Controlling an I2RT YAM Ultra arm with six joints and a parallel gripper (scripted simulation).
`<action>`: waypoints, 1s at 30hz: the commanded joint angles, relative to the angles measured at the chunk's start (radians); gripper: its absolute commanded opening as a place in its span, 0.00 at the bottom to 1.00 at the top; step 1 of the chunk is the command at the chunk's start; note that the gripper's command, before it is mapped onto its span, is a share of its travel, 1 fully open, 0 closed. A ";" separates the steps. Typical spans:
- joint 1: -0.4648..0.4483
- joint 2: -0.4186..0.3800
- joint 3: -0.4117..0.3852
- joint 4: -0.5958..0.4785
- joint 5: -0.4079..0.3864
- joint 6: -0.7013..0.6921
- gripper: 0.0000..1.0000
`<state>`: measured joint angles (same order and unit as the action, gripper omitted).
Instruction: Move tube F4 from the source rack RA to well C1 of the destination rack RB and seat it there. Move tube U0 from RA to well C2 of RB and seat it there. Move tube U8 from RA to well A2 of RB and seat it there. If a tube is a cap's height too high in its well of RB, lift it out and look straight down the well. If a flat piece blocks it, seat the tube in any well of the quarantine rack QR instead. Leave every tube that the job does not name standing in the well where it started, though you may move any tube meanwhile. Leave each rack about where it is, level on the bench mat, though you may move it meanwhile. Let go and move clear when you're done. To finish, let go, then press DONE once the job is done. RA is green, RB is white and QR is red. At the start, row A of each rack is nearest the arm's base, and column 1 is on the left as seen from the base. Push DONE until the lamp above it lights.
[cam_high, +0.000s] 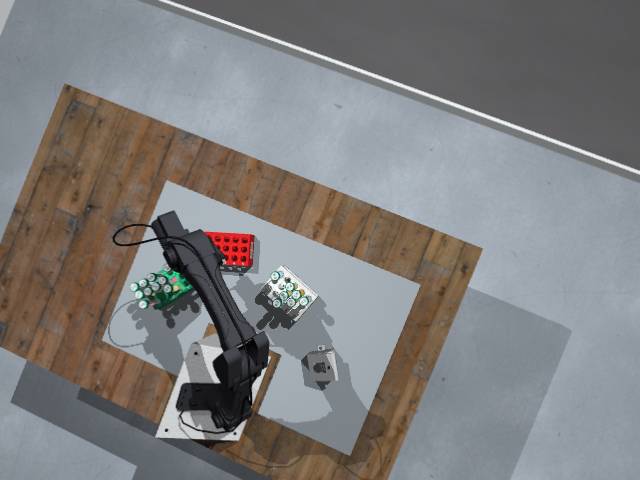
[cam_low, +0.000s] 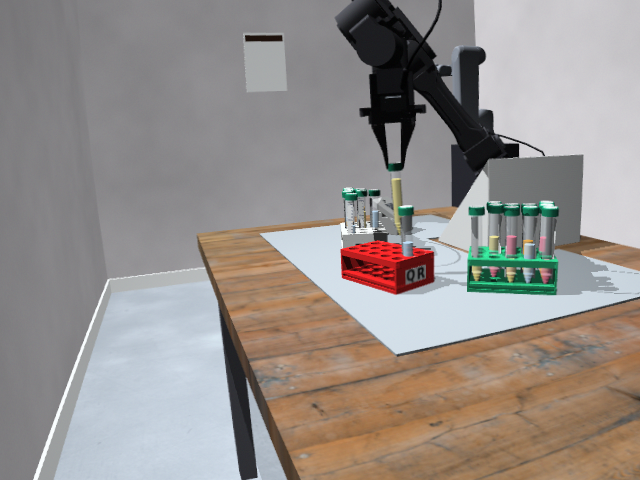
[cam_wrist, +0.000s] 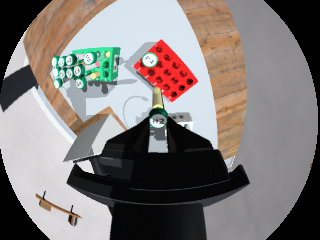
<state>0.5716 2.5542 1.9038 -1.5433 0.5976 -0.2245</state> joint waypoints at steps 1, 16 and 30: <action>0.039 -0.049 -0.039 0.040 -0.019 0.017 0.00; 0.064 -0.123 -0.168 0.081 -0.033 0.041 0.00; 0.084 -0.177 -0.250 0.107 -0.044 0.060 0.00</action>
<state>0.6220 2.4126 1.6627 -1.4696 0.5690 -0.1772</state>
